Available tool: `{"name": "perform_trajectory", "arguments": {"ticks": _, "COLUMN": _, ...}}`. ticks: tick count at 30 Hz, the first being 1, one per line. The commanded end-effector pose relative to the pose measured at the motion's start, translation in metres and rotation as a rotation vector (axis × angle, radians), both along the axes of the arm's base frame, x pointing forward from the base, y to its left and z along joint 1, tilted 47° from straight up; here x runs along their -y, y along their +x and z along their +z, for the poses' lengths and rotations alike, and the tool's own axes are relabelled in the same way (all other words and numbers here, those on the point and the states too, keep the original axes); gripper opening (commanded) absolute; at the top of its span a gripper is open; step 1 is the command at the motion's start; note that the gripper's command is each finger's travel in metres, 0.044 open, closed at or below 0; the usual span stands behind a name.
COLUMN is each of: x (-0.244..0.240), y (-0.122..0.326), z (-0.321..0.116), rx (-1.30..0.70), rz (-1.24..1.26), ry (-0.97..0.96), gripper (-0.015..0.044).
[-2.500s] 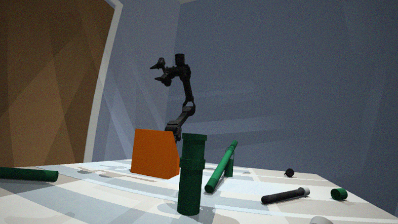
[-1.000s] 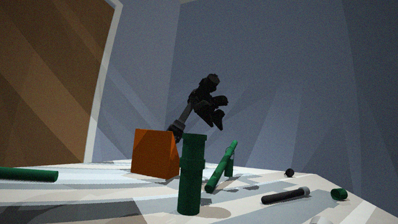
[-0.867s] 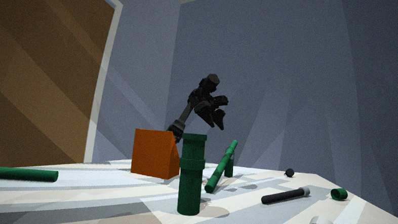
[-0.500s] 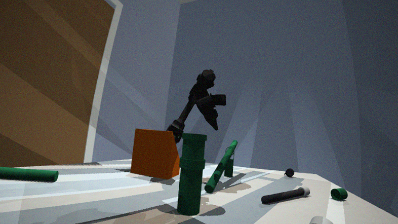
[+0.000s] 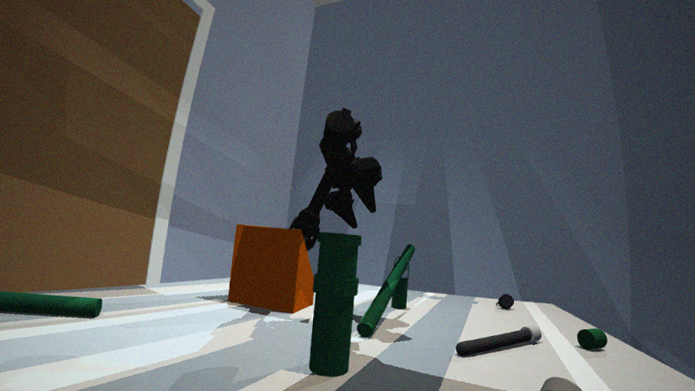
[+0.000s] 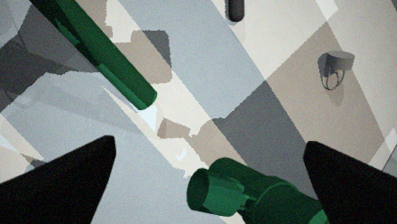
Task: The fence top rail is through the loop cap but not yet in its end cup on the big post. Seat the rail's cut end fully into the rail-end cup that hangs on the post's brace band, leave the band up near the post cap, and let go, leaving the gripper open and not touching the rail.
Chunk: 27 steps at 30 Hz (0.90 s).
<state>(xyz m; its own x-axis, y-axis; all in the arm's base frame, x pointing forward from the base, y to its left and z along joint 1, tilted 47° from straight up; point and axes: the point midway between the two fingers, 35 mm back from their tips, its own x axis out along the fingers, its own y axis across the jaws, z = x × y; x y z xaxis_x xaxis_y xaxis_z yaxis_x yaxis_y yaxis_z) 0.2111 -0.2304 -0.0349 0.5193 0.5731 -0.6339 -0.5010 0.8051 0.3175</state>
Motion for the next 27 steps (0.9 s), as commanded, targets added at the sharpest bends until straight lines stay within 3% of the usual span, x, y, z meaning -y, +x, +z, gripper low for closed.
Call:
{"name": "perform_trajectory", "arguments": {"ticks": 1, "x": 0.029, "y": -0.032, "z": -0.051, "rx": 0.425, "rz": 0.387, "ry": -0.259, "gripper": 0.044}}
{"name": "perform_trajectory", "arguments": {"ticks": 10, "x": 0.035, "y": -0.049, "z": -0.078, "rx": 0.707, "rz": 0.595, "ry": -0.447, "gripper": 0.044}}
{"name": "perform_trajectory", "arguments": {"ticks": 27, "x": 0.035, "y": -0.049, "z": -0.078, "rx": 0.716, "rz": 0.603, "ry": -0.454, "gripper": 0.044}}
